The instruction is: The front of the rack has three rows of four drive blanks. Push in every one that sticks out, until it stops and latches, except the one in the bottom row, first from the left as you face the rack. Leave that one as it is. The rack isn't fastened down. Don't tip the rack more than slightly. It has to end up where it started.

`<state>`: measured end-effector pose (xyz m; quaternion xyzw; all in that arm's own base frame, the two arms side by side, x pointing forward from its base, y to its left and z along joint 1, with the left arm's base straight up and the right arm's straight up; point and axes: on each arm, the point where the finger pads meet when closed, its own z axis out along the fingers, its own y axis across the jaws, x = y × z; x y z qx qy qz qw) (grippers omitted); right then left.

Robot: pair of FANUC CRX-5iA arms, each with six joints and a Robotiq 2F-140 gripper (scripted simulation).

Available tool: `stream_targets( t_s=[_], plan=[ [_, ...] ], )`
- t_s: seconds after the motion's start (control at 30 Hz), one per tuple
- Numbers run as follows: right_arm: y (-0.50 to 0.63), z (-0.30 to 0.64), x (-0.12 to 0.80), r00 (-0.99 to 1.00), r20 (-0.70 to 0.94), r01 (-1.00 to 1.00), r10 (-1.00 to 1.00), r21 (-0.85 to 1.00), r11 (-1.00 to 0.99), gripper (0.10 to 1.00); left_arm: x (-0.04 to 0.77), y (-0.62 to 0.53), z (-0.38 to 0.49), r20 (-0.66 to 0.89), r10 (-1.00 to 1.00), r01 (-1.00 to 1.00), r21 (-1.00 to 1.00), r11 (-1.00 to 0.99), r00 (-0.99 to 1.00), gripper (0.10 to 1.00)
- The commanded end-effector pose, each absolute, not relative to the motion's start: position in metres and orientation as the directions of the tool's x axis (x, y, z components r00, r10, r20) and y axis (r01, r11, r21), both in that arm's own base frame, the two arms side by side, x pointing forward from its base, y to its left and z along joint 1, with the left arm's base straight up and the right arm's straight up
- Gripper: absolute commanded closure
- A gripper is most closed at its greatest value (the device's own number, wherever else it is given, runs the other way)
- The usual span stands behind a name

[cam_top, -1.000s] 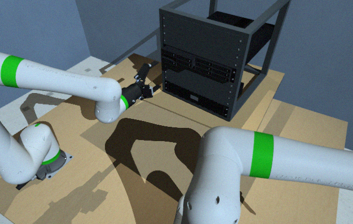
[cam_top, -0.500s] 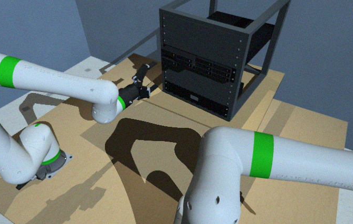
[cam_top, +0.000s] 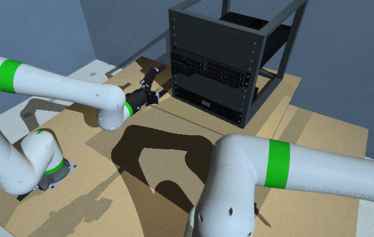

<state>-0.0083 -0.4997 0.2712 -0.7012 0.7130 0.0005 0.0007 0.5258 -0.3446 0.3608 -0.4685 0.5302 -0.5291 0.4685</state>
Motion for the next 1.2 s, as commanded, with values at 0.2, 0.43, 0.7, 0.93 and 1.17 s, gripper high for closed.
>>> stream_targets(
  t_s=[0.2, 0.43, 0.7, 0.93, 1.17],
  plan=[
    [-0.4999, 0.272, -0.0084, -0.017, 0.0, -1.0, -1.0, 0.0, 0.017, 0.098, 0.526, -0.3447, 0.3617, 0.0, -0.993, 0.0, -1.0, 0.0, -0.122, 0.098],
    [-0.4999, 0.272, -0.0084, -0.017, 0.0, -1.0, -1.0, 0.0, 0.017, 0.098, 0.526, -0.3447, 0.3617, 0.0, -0.993, 0.0, -1.0, 0.0, -0.122, 0.098],
    [-0.4999, 0.272, -0.0084, -0.017, 0.0, -1.0, -1.0, 0.0, 0.017, 0.098, 0.526, -0.3447, 0.3617, 0.0, -0.993, 0.0, -1.0, 0.0, -0.122, 0.098],
    [-0.4999, 0.272, -0.0084, -0.017, 0.0, -1.0, -1.0, 0.0, 0.017, 0.098, 0.526, -0.3447, 0.3617, 0.0, -0.993, 0.0, -1.0, 0.0, -0.122, 0.098],
    [-0.4999, 0.272, -0.0084, -0.017, 0.0, -1.0, -1.0, 0.0, 0.017, 0.098, 0.5285, -0.343, 0.3612, 0.0, -0.993, 0.0, -1.0, 0.0, -0.122, 0.098]
  ],
)
